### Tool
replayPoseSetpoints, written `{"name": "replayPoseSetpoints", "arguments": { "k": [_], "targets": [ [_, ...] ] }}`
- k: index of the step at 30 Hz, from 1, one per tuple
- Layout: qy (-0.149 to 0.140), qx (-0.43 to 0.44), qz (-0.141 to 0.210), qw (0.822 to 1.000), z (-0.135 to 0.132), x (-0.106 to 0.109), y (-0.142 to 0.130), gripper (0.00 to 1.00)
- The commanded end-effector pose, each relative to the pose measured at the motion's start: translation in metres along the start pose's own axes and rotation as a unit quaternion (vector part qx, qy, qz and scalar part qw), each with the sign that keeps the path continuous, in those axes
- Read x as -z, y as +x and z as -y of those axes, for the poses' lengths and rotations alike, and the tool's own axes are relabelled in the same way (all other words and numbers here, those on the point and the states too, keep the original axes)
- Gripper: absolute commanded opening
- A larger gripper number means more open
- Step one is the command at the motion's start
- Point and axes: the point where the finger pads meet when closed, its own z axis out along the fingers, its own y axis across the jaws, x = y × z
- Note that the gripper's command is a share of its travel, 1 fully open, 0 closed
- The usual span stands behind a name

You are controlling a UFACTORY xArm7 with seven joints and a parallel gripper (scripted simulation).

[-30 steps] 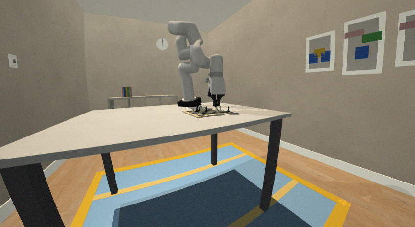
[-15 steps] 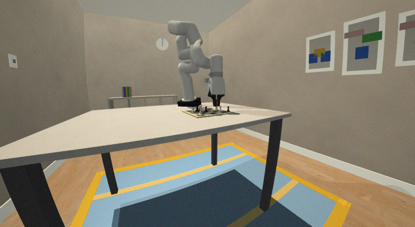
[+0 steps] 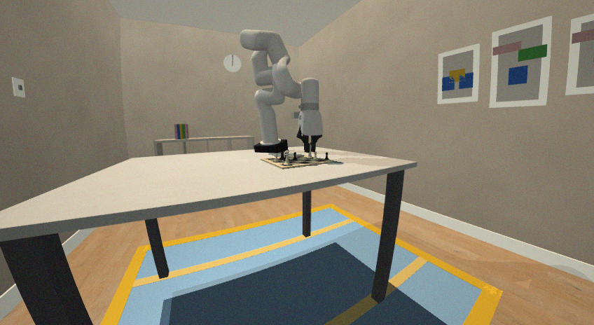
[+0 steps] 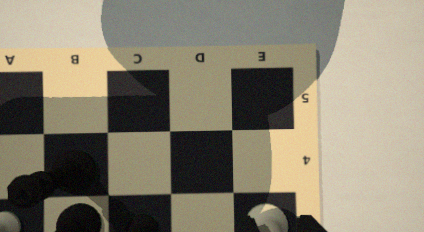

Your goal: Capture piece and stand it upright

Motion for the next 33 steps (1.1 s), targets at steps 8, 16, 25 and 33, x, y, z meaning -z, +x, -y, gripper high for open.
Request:
{"name": "replayPoseSetpoints", "arguments": {
  "k": [8, 16, 25, 33],
  "targets": [
    [0.0, 0.0, 0.001, 1.0, 0.0, 0.001, -0.001, 0.43],
    [0.0, 0.0, 0.001, 1.0, 0.0, 0.001, -0.001, 0.43],
    [0.0, 0.0, 0.001, 1.0, 0.0, 0.012, -0.001, 0.43],
    [0.0, 0.0, 0.001, 1.0, 0.0, 0.039, -0.001, 0.43]
  ]
}}
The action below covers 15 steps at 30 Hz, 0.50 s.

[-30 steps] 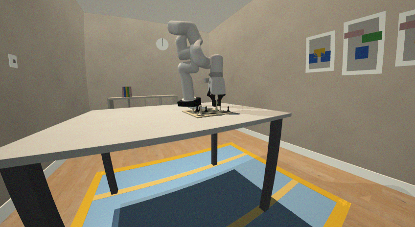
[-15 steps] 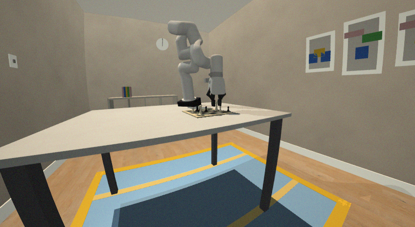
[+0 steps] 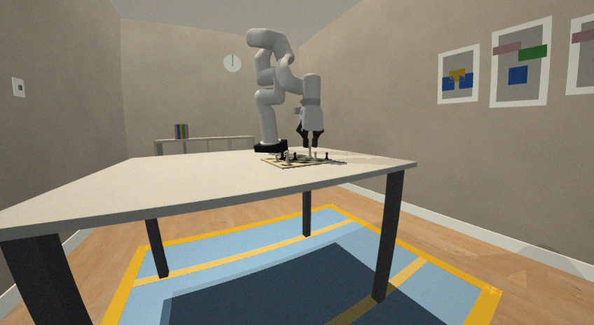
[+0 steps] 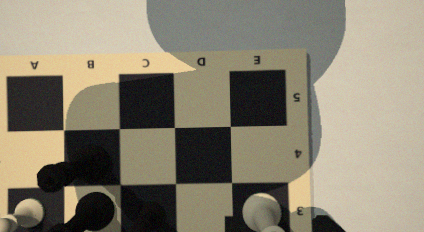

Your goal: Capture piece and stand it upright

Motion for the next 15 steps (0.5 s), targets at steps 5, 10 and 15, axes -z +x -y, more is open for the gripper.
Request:
{"name": "replayPoseSetpoints", "arguments": {
  "k": [5, 10, 15],
  "targets": [
    [-0.014, 0.002, 0.002, 1.0, 0.002, 0.046, 0.0, 0.43],
    [-0.014, 0.002, 0.002, 1.0, 0.003, 0.069, 0.001, 0.43],
    [-0.014, 0.002, 0.002, 1.0, 0.003, 0.072, 0.001, 1.0]
  ]
}}
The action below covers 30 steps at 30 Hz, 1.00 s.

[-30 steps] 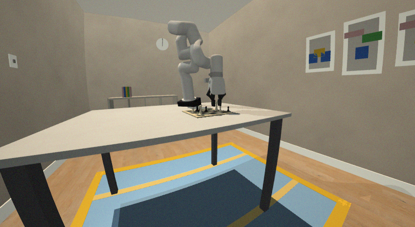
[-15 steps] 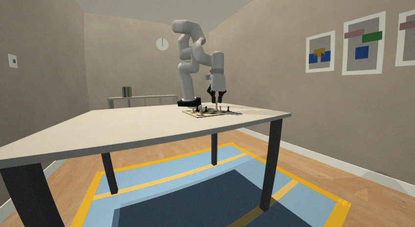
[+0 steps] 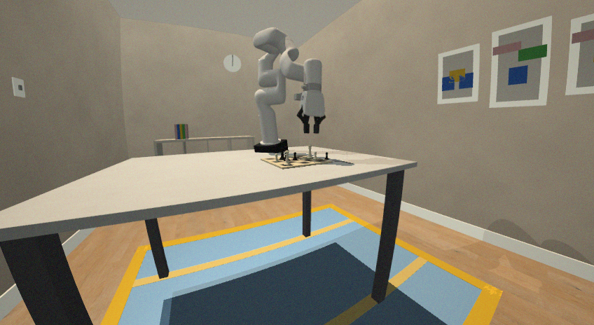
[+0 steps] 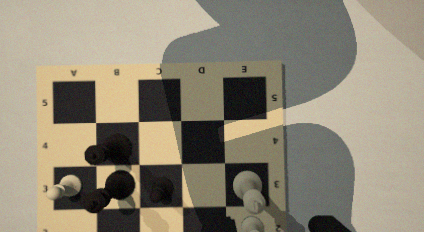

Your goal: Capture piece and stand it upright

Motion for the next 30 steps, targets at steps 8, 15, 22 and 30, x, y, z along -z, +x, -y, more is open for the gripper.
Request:
{"name": "replayPoseSetpoints", "arguments": {
  "k": [8, 15, 22, 30],
  "targets": [
    [-0.013, 0.002, 0.004, 1.0, 0.0048, 0.0116, 0.0043, 1.0],
    [-0.013, 0.002, 0.004, 1.0, 0.0048, 0.0116, 0.0043, 1.0],
    [-0.013, 0.002, 0.004, 1.0, 0.0048, 0.0116, 0.0043, 1.0],
    [-0.013, 0.002, 0.004, 1.0, 0.005, 0.0203, 0.0044, 1.0]
  ]
}}
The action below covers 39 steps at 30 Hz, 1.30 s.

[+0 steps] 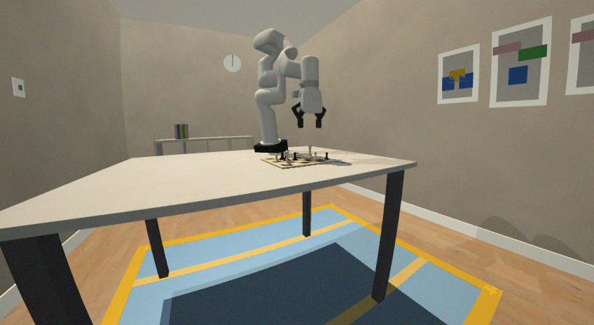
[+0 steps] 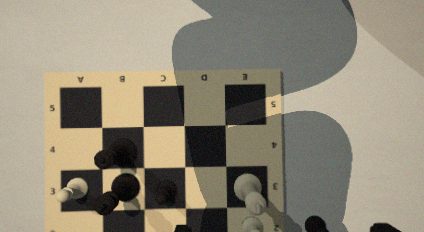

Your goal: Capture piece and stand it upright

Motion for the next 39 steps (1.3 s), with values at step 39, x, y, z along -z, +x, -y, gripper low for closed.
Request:
{"name": "replayPoseSetpoints", "arguments": {
  "k": [39],
  "targets": [
    [0.0, 0.0, 0.002, 1.0, 0.0, 0.055, -0.001, 1.0]
  ]
}}
